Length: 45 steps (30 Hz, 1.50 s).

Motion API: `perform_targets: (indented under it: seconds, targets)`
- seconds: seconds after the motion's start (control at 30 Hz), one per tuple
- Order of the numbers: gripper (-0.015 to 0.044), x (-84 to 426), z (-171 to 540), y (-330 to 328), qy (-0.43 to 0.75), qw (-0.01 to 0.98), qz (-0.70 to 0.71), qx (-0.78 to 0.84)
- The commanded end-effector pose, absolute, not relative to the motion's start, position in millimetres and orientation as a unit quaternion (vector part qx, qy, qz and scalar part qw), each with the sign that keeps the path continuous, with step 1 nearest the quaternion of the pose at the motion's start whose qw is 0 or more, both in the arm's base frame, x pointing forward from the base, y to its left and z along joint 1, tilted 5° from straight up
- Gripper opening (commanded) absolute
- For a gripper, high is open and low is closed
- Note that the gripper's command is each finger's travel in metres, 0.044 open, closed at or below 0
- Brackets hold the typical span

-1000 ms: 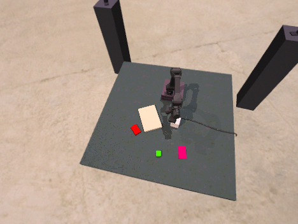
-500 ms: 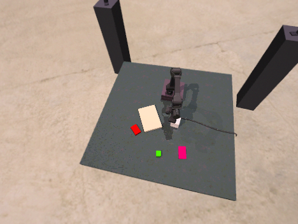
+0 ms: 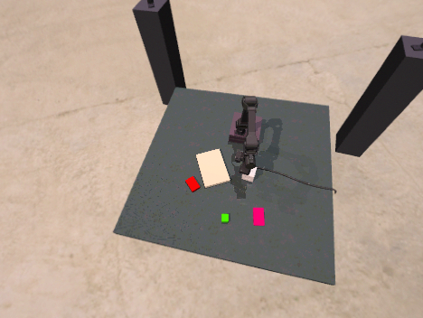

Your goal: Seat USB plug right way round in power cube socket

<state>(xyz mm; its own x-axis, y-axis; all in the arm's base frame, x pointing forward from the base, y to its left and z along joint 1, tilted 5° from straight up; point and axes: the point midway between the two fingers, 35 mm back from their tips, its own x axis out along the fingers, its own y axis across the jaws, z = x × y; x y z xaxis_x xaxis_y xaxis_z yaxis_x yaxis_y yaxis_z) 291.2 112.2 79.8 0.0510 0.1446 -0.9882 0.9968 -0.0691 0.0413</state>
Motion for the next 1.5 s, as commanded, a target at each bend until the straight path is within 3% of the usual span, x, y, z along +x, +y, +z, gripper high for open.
perform_targets:
  seconds: [0.0, 1.47]
  targets:
    - [0.0000, 291.2, 78.8, 112.9, 0.509, 0.456, -0.466, 0.563]
    - [0.0000, 291.4, 73.7, 113.4, 0.509, 0.456, -0.466, 0.563]
